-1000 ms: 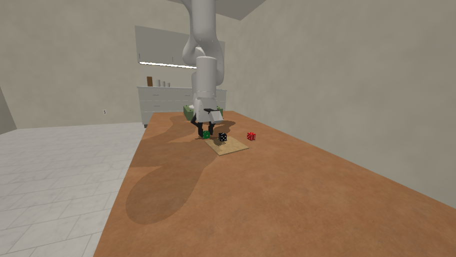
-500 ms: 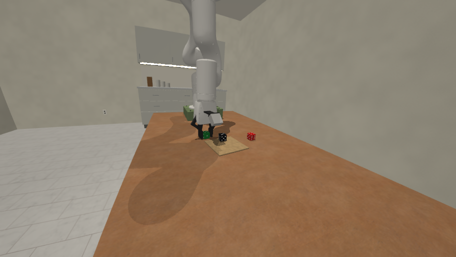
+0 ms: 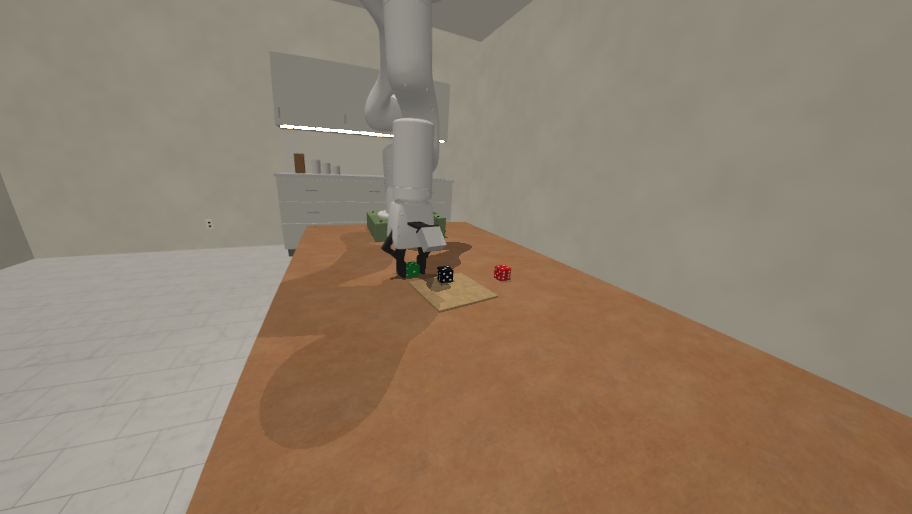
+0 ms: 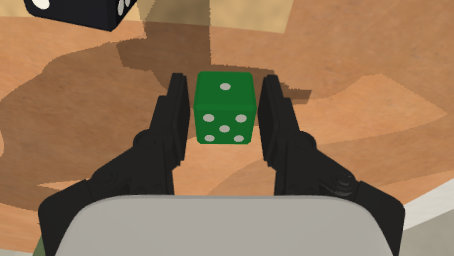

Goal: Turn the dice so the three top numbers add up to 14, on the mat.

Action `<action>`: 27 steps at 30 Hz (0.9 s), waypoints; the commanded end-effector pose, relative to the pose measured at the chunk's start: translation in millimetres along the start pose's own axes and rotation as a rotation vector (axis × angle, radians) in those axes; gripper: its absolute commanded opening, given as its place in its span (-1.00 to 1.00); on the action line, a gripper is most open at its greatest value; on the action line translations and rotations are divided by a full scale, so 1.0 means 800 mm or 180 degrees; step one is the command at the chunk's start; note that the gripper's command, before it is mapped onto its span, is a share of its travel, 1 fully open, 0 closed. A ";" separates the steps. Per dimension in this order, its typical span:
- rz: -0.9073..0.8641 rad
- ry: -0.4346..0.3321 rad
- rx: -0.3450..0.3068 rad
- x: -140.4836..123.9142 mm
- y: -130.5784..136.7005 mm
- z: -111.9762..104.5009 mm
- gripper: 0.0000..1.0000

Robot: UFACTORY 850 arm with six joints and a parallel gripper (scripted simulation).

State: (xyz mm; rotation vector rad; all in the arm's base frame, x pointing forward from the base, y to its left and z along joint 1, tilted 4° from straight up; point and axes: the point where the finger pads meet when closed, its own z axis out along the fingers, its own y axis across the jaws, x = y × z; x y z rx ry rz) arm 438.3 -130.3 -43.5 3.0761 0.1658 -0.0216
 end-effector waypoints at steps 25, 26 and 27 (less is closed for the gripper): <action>0.0001 0.0022 -0.0016 0.001 0.000 0.000 -0.47; 0.0001 0.0022 -0.0016 0.001 0.000 0.000 -0.47; 0.0001 0.0022 -0.0016 0.001 0.000 0.000 -0.47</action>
